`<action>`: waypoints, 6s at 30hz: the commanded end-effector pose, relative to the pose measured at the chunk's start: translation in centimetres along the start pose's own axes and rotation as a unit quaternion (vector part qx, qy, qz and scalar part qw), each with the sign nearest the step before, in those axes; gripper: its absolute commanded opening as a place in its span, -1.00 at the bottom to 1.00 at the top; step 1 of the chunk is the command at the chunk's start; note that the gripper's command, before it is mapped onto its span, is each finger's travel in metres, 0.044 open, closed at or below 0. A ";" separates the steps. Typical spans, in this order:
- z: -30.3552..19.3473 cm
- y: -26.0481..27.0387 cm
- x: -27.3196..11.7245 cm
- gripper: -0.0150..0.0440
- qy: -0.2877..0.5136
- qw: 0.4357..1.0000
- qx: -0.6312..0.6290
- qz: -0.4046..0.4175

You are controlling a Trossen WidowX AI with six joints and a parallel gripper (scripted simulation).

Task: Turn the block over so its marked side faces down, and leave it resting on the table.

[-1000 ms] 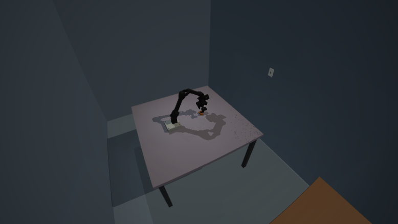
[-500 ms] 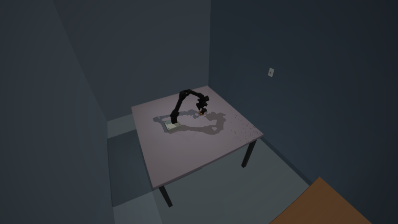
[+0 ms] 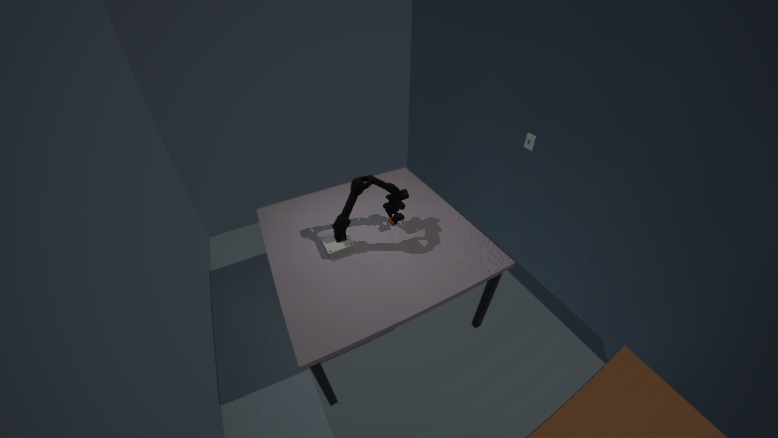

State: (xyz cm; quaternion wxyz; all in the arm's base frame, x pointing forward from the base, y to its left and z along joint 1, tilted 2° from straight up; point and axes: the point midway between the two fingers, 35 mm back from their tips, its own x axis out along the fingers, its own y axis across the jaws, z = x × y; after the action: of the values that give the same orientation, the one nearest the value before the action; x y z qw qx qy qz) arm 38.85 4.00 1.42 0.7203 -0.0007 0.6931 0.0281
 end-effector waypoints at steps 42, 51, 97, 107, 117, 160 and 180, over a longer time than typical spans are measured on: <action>0.4 0.1 -1.9 -0.49 -0.097 0.995 0.000 0.000; 0.3 0.1 -1.7 -0.49 -0.163 0.987 0.000 -0.001; 0.9 0.1 1.6 -0.49 -0.445 0.896 -0.001 -0.001; 0.1 0.1 1.6 -0.49 -0.507 0.862 0.001 0.000; -1.0 0.1 1.0 -0.49 -0.554 0.833 0.002 0.001; -1.0 0.1 0.7 1.00 -0.563 0.827 0.002 0.001; -1.0 0.1 0.7 1.00 -0.563 0.827 0.002 0.001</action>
State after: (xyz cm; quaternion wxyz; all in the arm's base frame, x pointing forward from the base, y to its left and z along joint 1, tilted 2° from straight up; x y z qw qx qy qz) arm 37.86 4.10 0.71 0.9854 0.0192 0.1674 0.0242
